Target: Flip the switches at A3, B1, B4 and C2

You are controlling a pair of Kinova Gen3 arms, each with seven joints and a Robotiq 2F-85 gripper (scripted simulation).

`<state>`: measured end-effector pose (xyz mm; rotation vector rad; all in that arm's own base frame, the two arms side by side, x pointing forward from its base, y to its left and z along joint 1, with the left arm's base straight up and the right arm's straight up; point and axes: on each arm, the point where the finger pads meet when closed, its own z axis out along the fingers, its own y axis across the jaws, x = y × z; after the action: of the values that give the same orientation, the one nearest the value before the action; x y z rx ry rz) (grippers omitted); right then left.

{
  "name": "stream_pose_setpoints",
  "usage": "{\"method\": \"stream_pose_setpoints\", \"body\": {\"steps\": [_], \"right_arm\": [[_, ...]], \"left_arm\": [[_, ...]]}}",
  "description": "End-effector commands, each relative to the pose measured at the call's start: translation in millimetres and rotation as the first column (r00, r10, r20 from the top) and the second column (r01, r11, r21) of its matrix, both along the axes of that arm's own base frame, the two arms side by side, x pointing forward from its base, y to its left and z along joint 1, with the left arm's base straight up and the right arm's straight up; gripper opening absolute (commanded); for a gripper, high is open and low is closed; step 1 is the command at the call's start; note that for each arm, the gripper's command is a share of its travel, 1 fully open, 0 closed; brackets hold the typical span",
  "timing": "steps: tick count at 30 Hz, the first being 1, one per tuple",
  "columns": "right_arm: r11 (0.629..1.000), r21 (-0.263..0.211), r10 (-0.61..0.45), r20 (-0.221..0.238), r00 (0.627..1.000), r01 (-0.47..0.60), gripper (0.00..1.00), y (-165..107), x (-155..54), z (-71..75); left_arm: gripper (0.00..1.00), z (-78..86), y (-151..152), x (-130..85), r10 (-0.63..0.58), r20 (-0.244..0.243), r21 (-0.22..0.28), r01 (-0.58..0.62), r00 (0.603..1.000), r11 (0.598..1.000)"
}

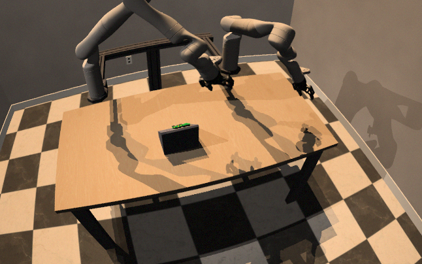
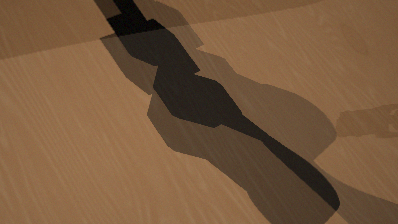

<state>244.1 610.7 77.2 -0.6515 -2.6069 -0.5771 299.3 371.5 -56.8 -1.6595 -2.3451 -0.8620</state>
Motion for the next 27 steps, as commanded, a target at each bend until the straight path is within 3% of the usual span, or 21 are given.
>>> {"method": "stream_pose_setpoints", "body": {"steps": [1,9,11,19,26,27], "right_arm": [[1.0,0.002,0.0,0.001,1.0,0.0,1.0,1,0,1.4],[1.0,0.002,0.0,0.001,1.0,0.0,1.0,1,0,1.4],[1.0,0.002,0.0,0.001,1.0,0.0,1.0,1,0,1.4],[1.0,0.002,0.0,0.001,1.0,0.0,1.0,1,0,1.4],[1.0,0.002,0.0,0.001,1.0,0.0,1.0,1,0,1.4],[1.0,0.002,0.0,0.001,1.0,0.0,1.0,1,0,1.4]], "left_arm": [[1.0,2.5,17,-12,0.112,0.018,-0.013,-0.112,0.994,0.994],[1.0,8.2,48,-41,0.336,0.062,-0.042,-0.334,0.94,0.942],[1.0,8.2,48,-41,0.336,0.062,-0.042,-0.334,0.94,0.942],[1.0,16.5,74,-74,0.562,0.105,-0.087,-0.555,0.821,0.827],[1.0,24.4,90,-100,0.709,0.131,-0.128,-0.697,0.693,0.706],[1.0,24.4,90,-100,0.709,0.131,-0.128,-0.697,0.693,0.706]]}}
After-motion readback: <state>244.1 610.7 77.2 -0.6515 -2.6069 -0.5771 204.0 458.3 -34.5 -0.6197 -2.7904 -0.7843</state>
